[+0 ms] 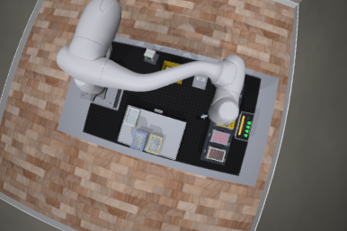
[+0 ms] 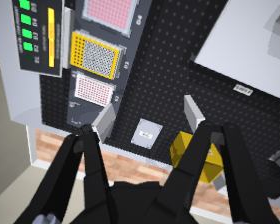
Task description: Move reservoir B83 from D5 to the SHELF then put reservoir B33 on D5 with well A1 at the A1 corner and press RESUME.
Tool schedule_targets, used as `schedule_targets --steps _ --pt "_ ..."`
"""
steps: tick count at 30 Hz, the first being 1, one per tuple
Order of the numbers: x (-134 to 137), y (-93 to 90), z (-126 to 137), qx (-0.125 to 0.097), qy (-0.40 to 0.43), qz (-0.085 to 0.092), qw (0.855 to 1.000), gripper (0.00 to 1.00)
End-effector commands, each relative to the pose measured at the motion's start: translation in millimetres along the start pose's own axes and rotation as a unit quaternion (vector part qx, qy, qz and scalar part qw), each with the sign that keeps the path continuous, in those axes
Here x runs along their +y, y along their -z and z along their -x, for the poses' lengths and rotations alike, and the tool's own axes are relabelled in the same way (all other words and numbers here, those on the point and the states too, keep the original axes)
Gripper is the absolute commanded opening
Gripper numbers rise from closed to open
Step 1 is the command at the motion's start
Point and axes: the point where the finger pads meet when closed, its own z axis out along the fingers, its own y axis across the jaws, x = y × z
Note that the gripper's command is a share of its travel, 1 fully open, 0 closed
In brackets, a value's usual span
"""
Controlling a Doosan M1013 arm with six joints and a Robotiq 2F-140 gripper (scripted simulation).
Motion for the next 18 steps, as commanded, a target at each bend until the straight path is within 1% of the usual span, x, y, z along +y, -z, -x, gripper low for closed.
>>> schedule_targets --steps 1,3,9,18 --pt "-1.5 0.6 0.2 -0.004 -0.02 -0.001 1.0 0.77" --pt "-1.5 0.6 0.2 -0.004 -0.02 -0.001 1.0 0.77" --pt "-1.5 0.6 0.2 -0.004 -0.08 -0.001 0.997 0.77" --pt "-1.5 0.6 0.2 -0.004 -0.169 0.0 0.986 0.77"
